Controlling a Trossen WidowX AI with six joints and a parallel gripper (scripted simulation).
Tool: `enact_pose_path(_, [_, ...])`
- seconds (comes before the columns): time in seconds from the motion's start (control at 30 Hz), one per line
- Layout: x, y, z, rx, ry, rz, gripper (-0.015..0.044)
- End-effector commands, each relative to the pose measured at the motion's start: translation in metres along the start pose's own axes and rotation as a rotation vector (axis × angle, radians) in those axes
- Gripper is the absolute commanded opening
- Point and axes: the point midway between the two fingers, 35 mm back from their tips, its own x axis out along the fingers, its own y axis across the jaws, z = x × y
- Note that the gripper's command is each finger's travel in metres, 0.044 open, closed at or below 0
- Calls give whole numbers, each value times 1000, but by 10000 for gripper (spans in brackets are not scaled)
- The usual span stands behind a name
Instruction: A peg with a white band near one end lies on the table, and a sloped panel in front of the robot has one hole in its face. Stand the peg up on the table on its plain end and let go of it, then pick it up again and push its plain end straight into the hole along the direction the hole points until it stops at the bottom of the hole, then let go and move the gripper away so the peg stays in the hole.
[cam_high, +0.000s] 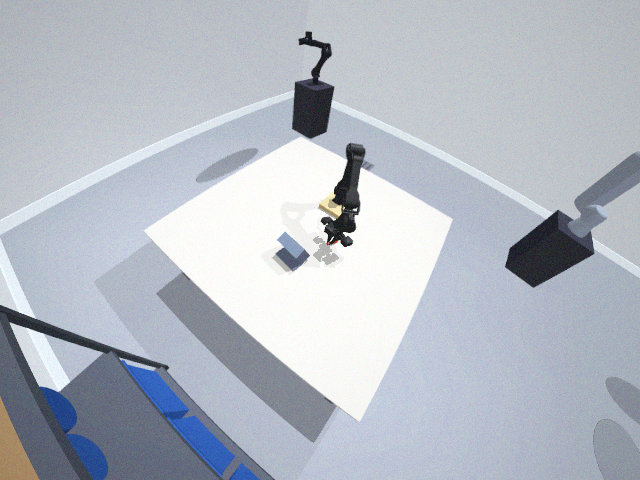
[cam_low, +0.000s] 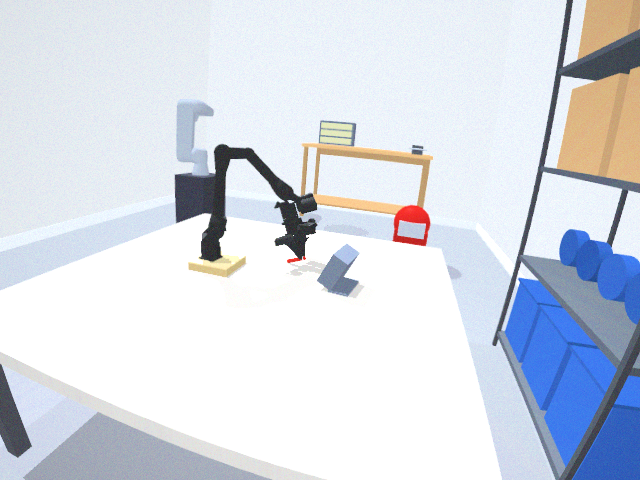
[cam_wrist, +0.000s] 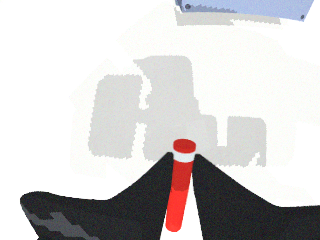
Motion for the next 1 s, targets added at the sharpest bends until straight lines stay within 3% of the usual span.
enact_pose_path(0.0, [-3, 0, -2, 5, -40, 0, 50])
enact_pose_path(0.97, [-18, 0, -14, 5, -288, -1, 50])
